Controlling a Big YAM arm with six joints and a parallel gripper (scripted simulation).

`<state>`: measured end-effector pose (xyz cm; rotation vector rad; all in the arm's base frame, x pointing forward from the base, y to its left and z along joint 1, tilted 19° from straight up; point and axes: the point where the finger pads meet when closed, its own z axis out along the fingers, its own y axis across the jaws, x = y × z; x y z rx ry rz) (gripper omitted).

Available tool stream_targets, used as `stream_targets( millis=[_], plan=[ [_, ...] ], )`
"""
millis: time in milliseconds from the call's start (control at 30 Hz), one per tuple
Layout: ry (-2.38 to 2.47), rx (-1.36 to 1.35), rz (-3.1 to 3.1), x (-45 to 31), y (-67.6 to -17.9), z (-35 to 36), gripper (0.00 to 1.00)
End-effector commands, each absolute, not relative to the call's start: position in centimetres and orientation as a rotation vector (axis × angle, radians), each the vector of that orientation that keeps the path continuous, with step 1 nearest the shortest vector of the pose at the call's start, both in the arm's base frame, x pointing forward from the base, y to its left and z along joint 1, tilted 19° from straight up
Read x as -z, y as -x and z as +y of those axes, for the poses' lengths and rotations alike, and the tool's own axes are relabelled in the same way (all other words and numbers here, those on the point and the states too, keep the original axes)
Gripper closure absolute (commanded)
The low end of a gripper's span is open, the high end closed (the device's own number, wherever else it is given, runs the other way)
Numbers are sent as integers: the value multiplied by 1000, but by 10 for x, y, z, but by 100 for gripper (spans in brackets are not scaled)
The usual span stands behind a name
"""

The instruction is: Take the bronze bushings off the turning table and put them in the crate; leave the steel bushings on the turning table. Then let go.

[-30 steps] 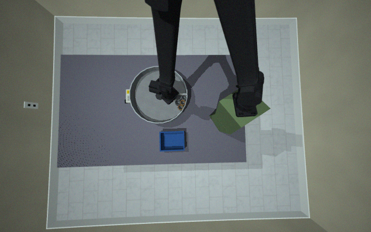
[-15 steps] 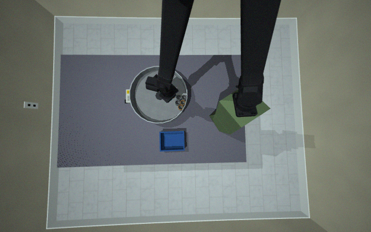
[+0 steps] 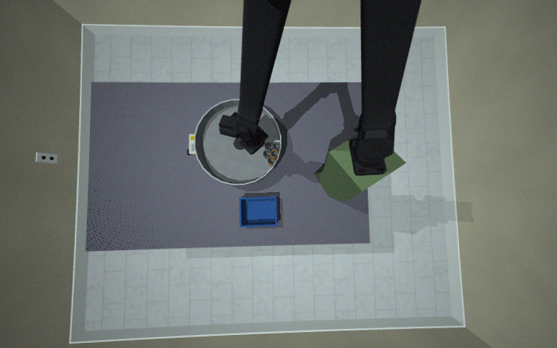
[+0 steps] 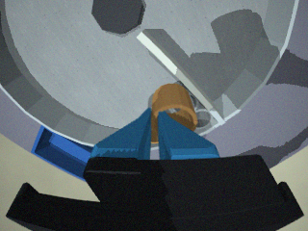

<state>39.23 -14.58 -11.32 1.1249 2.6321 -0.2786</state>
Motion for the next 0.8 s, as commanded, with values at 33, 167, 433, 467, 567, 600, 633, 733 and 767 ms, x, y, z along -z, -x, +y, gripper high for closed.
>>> stream_targets(
  millis=[33, 167, 433, 467, 567, 600, 633, 733, 767],
  plan=[
    [-1118, 279, 2629, 111, -394, -141, 100],
    [-1118, 279, 2629, 111, -394, -141, 100],
    [-1118, 279, 2629, 111, -394, -141, 100],
    [-1118, 279, 2629, 111, -394, -141, 100],
    [-1118, 279, 2629, 111, -394, -141, 100],
    [-1118, 279, 2629, 111, -394, -141, 100],
    [-1118, 279, 2629, 111, -394, -141, 100],
    [-1118, 278, 2629, 112, -394, -140, 100],
    [-1117, 278, 2631, 113, -394, -139, 100]
  ],
)
